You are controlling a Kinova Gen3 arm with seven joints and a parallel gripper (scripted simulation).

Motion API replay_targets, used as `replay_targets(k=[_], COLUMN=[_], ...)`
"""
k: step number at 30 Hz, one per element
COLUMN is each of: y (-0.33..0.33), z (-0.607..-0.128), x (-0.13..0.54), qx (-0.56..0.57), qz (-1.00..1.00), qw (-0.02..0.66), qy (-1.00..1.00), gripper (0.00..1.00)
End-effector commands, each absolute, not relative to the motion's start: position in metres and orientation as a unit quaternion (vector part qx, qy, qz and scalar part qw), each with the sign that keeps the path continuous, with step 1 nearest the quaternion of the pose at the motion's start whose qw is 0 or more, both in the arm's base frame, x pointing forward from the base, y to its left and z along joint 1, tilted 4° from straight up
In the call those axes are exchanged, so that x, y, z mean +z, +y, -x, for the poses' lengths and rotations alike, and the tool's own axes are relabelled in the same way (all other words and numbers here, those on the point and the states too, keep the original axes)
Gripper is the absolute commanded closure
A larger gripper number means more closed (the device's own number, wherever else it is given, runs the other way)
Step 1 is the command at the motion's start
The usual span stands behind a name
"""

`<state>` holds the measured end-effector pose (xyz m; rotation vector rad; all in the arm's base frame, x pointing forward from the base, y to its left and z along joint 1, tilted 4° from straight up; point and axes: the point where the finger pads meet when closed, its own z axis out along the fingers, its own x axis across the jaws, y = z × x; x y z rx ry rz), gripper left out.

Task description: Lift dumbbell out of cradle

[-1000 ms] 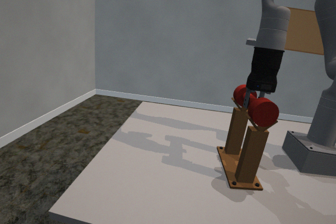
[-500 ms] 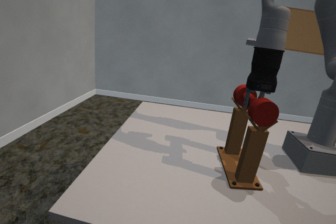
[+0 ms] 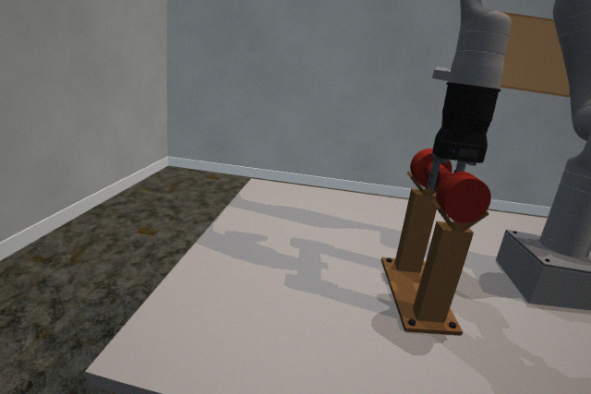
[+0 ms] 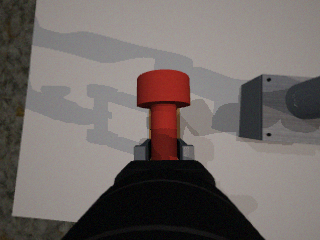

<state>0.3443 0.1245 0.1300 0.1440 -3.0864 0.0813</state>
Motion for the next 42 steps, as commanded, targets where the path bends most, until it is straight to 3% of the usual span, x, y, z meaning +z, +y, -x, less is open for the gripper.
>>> replay_targets(k=[1,42], y=[0.125,0.128], z=[-0.343,-0.347], x=[0.131,0.19], qx=[0.027,0.028], qz=[-0.047,-0.045], qw=[0.027,0.025], qy=[-0.998,-0.998], gripper=[1.0,1.0])
